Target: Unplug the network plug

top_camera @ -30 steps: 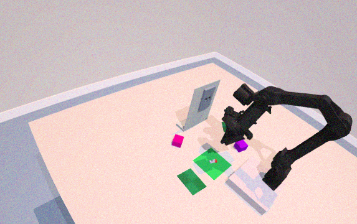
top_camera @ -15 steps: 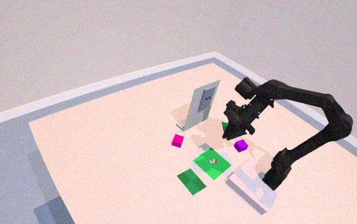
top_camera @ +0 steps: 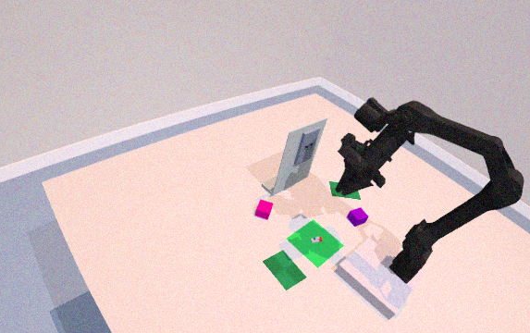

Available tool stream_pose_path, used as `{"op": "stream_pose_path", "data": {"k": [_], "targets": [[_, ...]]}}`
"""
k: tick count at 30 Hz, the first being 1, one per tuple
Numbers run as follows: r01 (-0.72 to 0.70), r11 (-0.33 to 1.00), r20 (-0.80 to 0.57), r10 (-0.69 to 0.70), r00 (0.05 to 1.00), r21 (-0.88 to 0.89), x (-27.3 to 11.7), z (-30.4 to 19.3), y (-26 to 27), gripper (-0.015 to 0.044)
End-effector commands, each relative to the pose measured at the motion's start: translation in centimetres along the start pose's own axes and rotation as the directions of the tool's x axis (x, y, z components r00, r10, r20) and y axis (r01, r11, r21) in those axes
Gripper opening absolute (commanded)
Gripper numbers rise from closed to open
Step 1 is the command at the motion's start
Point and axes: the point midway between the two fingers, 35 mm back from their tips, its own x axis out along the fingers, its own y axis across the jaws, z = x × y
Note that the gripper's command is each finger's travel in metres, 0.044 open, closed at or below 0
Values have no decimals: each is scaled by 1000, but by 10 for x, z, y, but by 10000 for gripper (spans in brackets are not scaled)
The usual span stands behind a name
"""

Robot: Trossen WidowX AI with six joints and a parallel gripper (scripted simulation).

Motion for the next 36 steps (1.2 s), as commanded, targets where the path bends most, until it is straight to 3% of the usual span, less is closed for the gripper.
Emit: {"op": "stream_pose_path", "data": {"k": [1,12,23,36], "targets": [[1,1000,-1,0,1000,4,-11,-1,7,156],[0,1000,-2,0,1000,6,-36,-6,23,156],[0,1000,-2,0,1000,6,-36,-6,23,440],[0,1000,-2,0,1000,6,-36,-6,23,440]]}}
